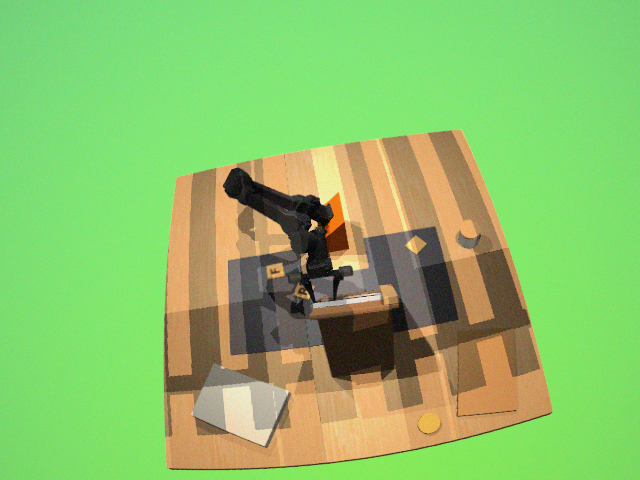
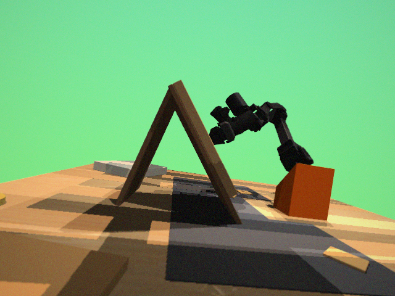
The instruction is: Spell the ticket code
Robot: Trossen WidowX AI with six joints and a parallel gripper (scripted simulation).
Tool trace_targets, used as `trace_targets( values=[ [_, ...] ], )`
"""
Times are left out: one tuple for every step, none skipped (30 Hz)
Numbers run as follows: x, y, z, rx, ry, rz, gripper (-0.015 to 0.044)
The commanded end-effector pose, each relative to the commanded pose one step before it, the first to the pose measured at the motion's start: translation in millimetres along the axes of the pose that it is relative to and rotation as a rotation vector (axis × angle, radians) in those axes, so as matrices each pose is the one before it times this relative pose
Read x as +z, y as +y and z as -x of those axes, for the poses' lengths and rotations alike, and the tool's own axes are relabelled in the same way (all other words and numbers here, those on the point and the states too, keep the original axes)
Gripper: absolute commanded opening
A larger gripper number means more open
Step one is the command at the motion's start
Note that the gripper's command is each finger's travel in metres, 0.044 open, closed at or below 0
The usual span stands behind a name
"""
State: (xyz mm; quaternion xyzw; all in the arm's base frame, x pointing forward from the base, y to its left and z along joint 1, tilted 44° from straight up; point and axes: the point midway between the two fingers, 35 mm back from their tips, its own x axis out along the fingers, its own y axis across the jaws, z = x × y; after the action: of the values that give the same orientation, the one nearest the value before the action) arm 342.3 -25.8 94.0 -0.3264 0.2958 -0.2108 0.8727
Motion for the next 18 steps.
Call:
trace_targets(
  values=[
    [2.69,1.44,-0.52,-0.00515,-0.0023,-0.009,0.0],
    [0.09,0.54,-0.02,0.00001,0.0,0.0,0.0],
    [0.11,0.54,-0.02,0.00001,-0.00001,0.0,0.0],
    [0.11,0.54,-0.02,0.00001,-0.00001,0.0,0.0],
    [0.13,0.54,-0.02,0.00001,-0.00001,0.0,0.0],
    [0.13,0.54,-0.02,0.00001,-0.00001,0.0,0.0],
    [0.17,0.54,-0.02,0.0,-0.00001,0.0,0.0],
    [0.17,0.54,-0.02,0.0,-0.00002,0.0,0.0],
    [0.22,0.54,-0.02,0.0,-0.00002,0.0,0.0],
    [0.18,0.44,-0.02,0.0,-0.00002,0.0,0.0],
    [-3.57,-0.61,0.5,0.00564,0.00392,0.0107,0.0026],
    [0.0,0.0,0.0,0.0,0.0,0.0,0.0053],
    [0.0,0.0,0.0,0.0,0.0,0.0,0.0079],
    [0.0,0.0,0.0,0.0,0.0,0.0,0.0105],
    [0.0,0.0,0.0,0.0,0.0,0.0,0.0131],
    [0.0,0.0,0.0,0.0,0.0,0.0,0.0157],
    [0.0,0.0,0.0,0.0,0.0,0.0,0.0184],
    [0.0,0.0,0.0,0.0,0.0,0.0,0.021]
  ],
)
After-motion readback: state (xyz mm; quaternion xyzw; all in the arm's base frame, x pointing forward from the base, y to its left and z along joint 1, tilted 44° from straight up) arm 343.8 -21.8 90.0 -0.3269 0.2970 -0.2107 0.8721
